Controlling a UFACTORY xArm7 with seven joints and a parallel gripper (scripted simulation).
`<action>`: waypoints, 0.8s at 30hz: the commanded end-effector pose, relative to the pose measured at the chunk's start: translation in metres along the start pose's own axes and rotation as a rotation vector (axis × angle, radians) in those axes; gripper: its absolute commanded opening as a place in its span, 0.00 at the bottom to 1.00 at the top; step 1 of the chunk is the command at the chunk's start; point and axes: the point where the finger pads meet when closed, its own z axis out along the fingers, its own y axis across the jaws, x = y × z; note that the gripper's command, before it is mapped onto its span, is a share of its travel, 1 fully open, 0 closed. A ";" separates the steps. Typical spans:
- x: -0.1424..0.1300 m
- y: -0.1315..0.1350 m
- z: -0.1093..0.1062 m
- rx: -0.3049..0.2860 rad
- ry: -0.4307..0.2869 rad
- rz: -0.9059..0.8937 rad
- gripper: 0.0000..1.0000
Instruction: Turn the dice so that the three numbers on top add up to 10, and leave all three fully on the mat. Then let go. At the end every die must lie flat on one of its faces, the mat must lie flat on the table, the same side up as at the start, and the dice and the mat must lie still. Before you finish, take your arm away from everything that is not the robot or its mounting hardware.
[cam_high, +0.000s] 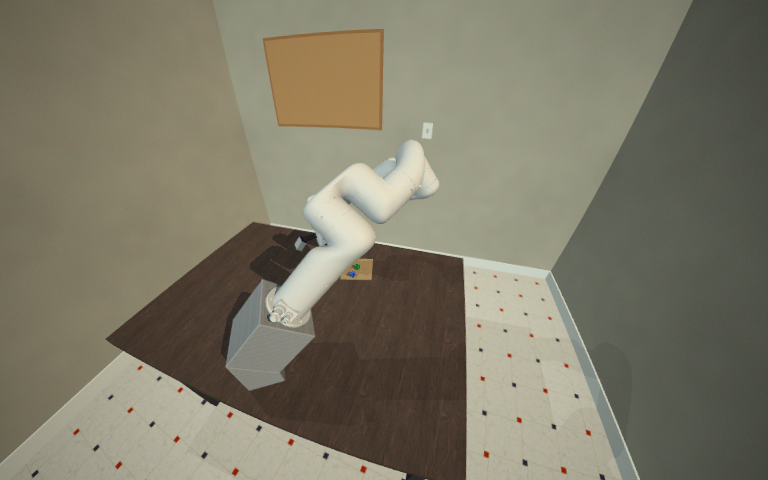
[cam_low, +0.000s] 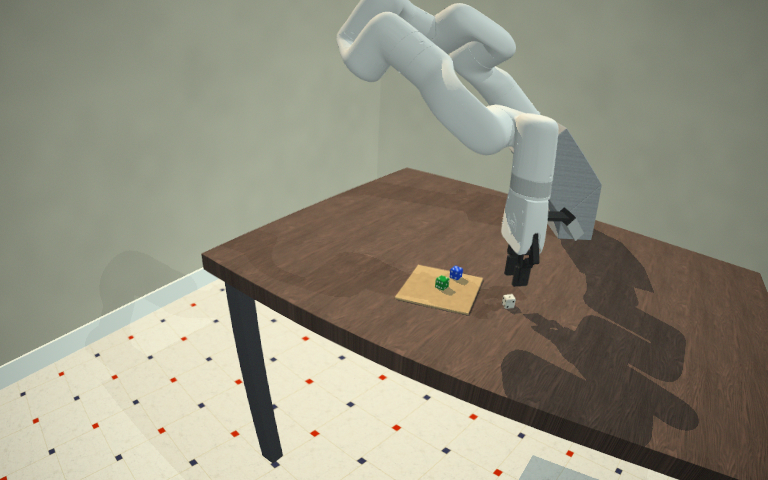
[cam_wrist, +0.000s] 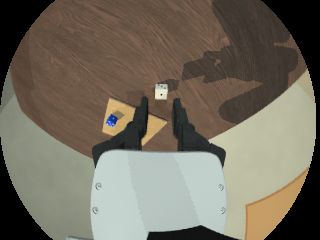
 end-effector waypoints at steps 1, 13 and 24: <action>0.000 0.002 0.004 -0.004 0.000 -0.001 0.36; 0.000 0.002 0.019 -0.004 0.000 -0.001 0.36; 0.000 0.002 0.027 -0.004 0.000 -0.001 0.36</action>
